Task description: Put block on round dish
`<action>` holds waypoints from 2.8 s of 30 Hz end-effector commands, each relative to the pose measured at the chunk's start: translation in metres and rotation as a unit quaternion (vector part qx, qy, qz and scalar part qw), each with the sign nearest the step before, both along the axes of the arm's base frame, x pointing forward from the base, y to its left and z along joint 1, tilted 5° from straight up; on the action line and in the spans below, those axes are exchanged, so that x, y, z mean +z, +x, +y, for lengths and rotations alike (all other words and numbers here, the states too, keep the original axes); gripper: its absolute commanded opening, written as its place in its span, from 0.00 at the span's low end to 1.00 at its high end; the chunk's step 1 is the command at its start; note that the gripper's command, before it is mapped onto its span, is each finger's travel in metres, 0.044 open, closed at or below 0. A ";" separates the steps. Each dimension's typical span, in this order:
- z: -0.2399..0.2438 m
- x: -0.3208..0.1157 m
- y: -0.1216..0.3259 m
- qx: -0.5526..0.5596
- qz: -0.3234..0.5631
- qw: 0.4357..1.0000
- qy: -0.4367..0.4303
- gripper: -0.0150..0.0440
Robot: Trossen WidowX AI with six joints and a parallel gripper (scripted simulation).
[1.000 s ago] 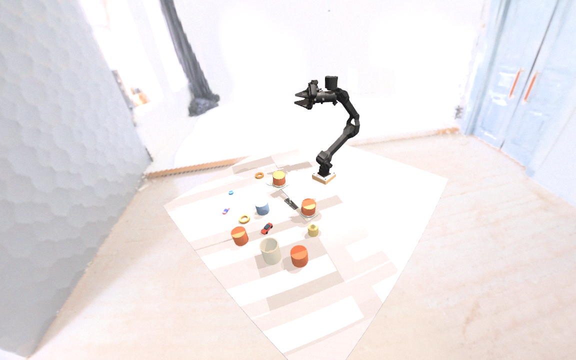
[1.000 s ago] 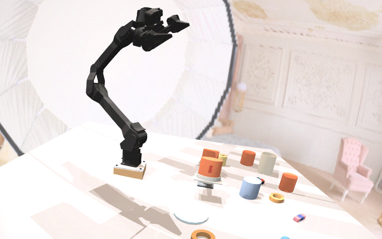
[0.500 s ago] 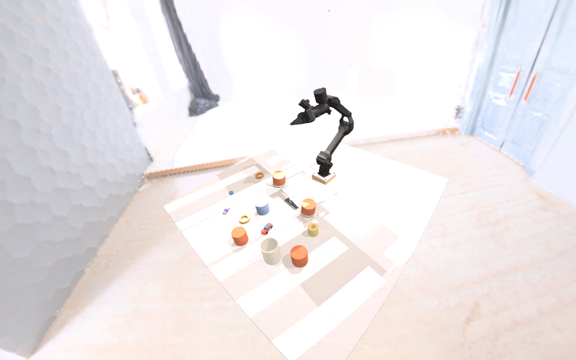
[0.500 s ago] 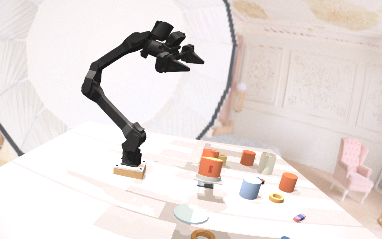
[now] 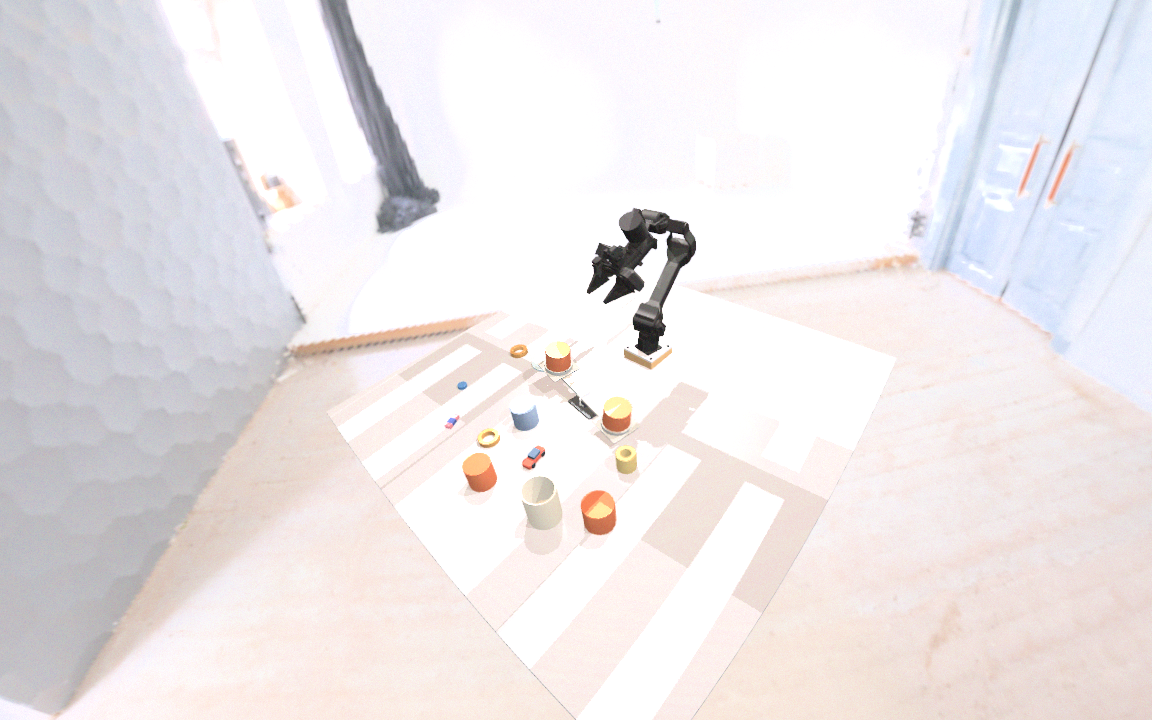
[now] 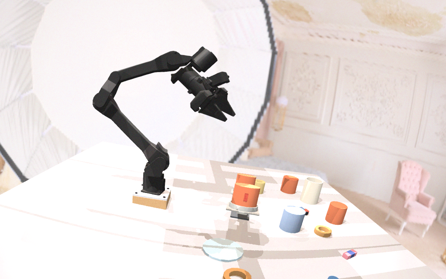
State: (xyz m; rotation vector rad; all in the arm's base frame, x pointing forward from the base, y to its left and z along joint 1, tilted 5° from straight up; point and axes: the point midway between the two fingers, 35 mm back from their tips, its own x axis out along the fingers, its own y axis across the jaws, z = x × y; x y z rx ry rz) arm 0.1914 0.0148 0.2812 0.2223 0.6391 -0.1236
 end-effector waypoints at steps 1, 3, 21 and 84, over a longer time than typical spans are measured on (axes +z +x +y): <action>0.015 -0.034 -0.004 0.057 0.056 0.996 -0.028 1.00; 0.021 -0.047 -0.008 0.081 0.078 0.993 -0.039 1.00; 0.035 -0.058 0.000 0.137 0.126 0.979 -0.082 1.00; 0.168 -0.169 0.105 0.725 0.275 0.551 -0.308 1.00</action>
